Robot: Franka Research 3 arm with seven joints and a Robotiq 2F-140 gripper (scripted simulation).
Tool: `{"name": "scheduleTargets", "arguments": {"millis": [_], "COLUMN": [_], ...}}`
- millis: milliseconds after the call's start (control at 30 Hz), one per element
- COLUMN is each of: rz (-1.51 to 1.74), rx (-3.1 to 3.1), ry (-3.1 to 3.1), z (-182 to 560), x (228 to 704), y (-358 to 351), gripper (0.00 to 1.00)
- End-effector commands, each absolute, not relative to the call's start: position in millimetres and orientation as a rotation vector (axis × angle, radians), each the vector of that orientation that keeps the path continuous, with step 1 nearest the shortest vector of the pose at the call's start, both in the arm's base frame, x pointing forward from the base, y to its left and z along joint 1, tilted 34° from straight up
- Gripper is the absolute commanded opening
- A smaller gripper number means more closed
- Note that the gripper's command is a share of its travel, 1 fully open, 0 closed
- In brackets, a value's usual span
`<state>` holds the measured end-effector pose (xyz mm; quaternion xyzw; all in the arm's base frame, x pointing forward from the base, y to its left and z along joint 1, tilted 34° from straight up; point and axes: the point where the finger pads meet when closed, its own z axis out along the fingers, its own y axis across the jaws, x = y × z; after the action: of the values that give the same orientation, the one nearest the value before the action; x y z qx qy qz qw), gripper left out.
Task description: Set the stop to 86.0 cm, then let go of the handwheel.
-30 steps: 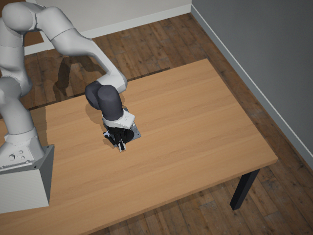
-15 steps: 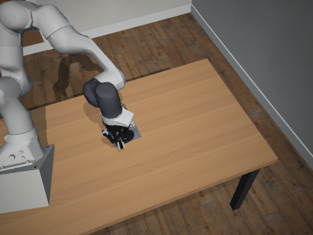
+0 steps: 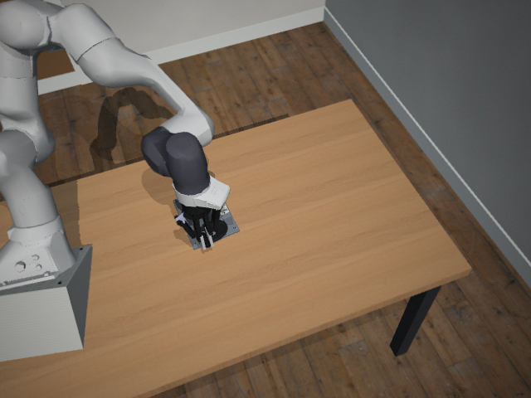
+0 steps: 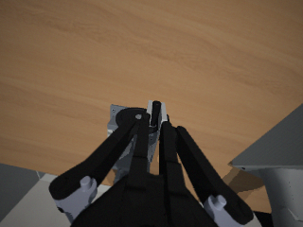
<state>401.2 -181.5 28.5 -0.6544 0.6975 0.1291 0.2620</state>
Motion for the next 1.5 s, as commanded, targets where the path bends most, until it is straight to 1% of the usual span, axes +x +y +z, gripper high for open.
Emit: {"name": "scheduleTargets", "arguments": {"millis": [0, 833, 1167, 1467], "rz": [0.341, 0.341, 0.341, 0.341], "rx": [-1.761, -1.761, -1.761, -1.761], "ry": [1.895, 1.895, 1.895, 1.895], "z": [38, 43, 30, 13], "x": [411, 445, 463, 469], "y": [-187, -191, -183, -172], "gripper": [0.04, 0.04, 0.04, 0.04]}}
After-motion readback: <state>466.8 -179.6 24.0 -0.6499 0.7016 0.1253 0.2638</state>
